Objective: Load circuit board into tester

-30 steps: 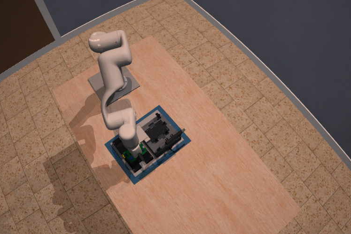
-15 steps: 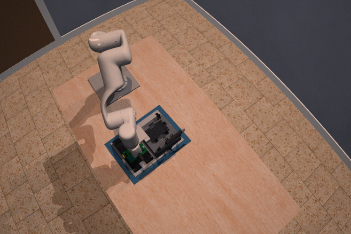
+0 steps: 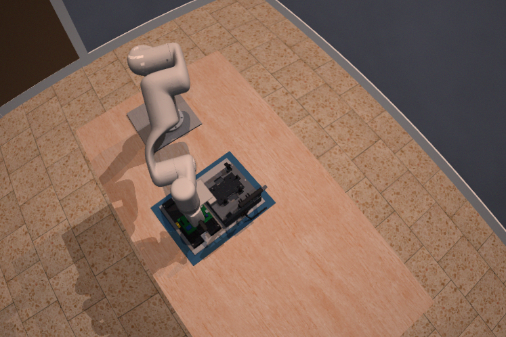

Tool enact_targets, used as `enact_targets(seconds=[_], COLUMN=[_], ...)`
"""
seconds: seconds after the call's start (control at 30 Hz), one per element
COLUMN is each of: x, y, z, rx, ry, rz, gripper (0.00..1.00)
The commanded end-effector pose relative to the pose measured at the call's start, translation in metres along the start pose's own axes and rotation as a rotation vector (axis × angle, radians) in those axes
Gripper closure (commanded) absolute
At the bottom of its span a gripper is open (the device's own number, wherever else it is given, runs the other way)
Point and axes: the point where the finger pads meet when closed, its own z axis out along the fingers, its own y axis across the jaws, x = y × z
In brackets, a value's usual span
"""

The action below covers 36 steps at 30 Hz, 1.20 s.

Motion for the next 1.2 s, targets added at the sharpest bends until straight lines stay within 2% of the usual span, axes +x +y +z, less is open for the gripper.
enact_targets(seconds=[0.0, 0.57, 0.93, 1.17], x=[0.0, 0.008, 0.024, 0.043], y=[0.001, -0.001, -0.005, -0.009], z=[-0.002, -0.002, -0.004, -0.005], rx=[-0.004, -0.004, -0.005, -0.005], ry=[-0.002, -0.002, -0.002, -0.001], rz=[0.0, 0.0, 0.0, 0.0], gripper=[0.21, 0.21, 0.21, 0.21])
